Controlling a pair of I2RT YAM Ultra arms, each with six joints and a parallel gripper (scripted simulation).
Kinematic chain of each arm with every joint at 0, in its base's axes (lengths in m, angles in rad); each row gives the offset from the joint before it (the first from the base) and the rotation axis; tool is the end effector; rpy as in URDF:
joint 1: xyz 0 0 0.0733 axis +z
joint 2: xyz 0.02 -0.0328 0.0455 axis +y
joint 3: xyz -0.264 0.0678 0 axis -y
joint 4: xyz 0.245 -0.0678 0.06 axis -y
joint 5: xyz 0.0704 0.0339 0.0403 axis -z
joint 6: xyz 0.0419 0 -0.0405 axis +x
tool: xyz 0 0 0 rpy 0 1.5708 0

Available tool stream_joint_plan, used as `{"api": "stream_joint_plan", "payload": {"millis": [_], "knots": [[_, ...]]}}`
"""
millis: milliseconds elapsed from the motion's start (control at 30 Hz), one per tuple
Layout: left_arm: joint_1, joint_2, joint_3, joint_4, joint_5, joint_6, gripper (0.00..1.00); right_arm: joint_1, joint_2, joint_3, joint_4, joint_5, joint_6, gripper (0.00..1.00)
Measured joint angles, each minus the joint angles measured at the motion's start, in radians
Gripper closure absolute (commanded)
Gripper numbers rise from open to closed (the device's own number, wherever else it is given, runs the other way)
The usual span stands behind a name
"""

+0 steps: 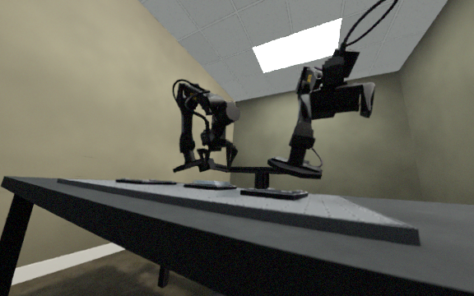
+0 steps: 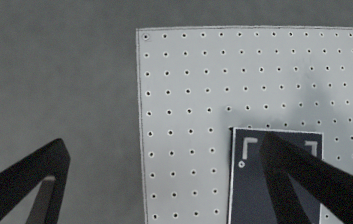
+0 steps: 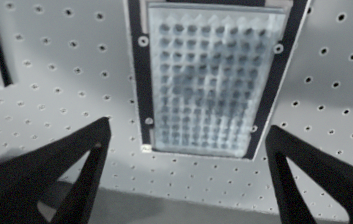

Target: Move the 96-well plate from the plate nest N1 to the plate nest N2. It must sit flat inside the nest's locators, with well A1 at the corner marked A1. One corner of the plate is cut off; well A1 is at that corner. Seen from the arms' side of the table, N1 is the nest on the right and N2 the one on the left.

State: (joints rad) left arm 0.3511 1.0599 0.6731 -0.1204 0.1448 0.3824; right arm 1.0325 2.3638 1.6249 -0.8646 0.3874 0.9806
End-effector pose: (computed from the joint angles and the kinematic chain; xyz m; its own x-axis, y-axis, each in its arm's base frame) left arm 0.2253 0.0773 0.2577 -0.5060 0.2079 -0.8371 -0.0357 0.9646 0.2611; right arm 0.2310 0.3581 0.0743 -0.9509 -0.0920 -0.2955 -0.0202 0.9712 -0.2373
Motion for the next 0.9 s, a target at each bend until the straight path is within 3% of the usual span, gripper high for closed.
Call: {"api": "stream_joint_plan", "payload": {"millis": [267,600,733,900], "knots": [[0.0,0.0,0.0,0.0,0.0,0.0,0.0,0.044,-0.057,0.099,-0.145,-0.001,0.042,0.0],[-0.002,0.0,0.0,0.0,-0.022,-0.011,0.0,0.04,-0.042,0.087,-0.184,0.012,0.047,0.0],[-0.071,0.006,0.0,0.008,-0.073,-0.036,0.0,0.031,-0.079,0.018,-0.151,0.037,0.029,0.0],[-0.268,0.063,-0.025,0.043,-0.168,-0.084,0.0,-0.011,-0.219,-0.156,-0.082,0.097,-0.024,0.0]]}}
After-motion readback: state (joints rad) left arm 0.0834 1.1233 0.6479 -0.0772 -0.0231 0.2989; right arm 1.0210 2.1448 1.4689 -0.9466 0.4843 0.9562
